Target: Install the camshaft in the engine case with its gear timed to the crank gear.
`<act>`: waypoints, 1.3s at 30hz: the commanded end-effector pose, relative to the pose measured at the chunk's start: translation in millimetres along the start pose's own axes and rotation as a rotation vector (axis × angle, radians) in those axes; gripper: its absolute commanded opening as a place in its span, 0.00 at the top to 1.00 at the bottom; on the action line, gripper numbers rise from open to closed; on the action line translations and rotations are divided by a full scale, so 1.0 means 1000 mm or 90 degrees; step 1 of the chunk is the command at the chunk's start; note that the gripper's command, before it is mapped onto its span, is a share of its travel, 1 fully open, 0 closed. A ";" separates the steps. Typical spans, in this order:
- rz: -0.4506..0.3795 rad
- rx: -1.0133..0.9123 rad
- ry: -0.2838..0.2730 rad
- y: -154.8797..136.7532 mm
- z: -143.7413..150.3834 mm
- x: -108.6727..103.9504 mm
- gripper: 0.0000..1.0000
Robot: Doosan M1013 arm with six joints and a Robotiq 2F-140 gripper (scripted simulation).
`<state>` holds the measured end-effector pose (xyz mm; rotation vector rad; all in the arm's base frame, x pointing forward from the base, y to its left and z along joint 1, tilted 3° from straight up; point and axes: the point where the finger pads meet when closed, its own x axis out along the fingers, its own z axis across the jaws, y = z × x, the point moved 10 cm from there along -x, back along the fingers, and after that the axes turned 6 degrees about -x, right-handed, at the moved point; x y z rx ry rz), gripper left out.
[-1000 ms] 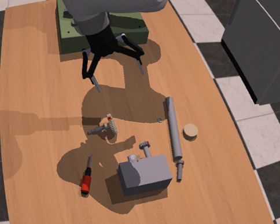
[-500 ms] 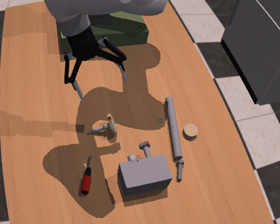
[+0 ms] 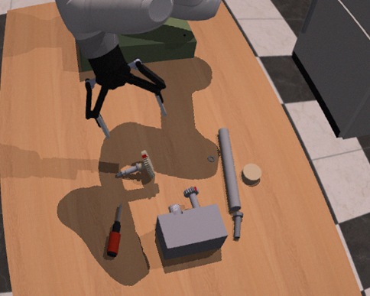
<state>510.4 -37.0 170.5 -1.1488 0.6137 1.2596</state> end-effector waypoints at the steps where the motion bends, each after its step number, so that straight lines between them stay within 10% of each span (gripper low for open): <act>1: 0.000 0.000 0.000 0.004 -0.003 0.010 0.00; 21: 0.000 0.000 0.000 0.016 -0.015 0.043 0.00; 22: 0.000 0.000 0.000 0.016 -0.015 0.043 0.79; 39: 0.000 0.000 0.000 0.016 -0.015 0.043 0.79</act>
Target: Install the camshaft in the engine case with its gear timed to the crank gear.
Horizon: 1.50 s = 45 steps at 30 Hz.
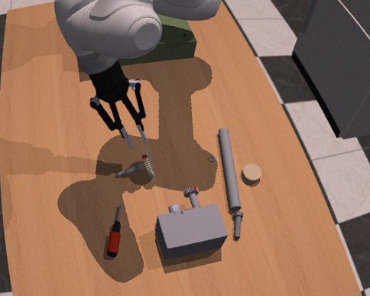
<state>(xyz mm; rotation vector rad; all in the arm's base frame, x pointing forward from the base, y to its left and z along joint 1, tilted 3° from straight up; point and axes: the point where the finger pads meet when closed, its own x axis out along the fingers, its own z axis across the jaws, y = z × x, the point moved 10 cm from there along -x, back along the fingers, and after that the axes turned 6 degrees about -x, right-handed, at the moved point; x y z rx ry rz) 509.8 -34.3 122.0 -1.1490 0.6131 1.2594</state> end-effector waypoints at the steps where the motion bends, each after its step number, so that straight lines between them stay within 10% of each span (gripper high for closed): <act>1: 0.000 0.000 0.000 0.000 0.000 0.000 0.79; 45: 0.000 0.000 0.000 0.000 0.000 0.037 0.79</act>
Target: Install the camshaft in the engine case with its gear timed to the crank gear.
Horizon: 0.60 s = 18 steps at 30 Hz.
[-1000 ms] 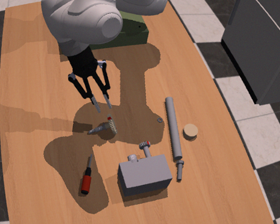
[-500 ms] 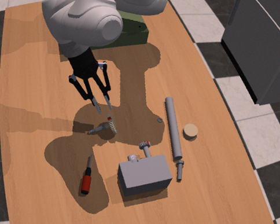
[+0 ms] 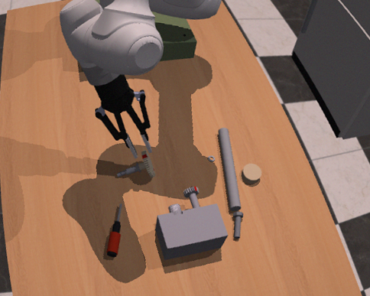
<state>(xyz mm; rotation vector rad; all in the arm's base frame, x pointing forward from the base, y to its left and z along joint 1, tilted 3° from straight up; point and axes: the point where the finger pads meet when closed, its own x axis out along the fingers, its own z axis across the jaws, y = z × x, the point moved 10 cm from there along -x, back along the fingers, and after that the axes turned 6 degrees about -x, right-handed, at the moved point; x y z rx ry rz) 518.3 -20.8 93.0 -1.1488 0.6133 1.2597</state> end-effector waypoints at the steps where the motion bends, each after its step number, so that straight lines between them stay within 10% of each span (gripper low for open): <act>1: 0.000 0.000 0.000 0.000 0.000 0.006 0.79; 18: 0.000 0.000 0.000 0.000 0.000 0.027 0.79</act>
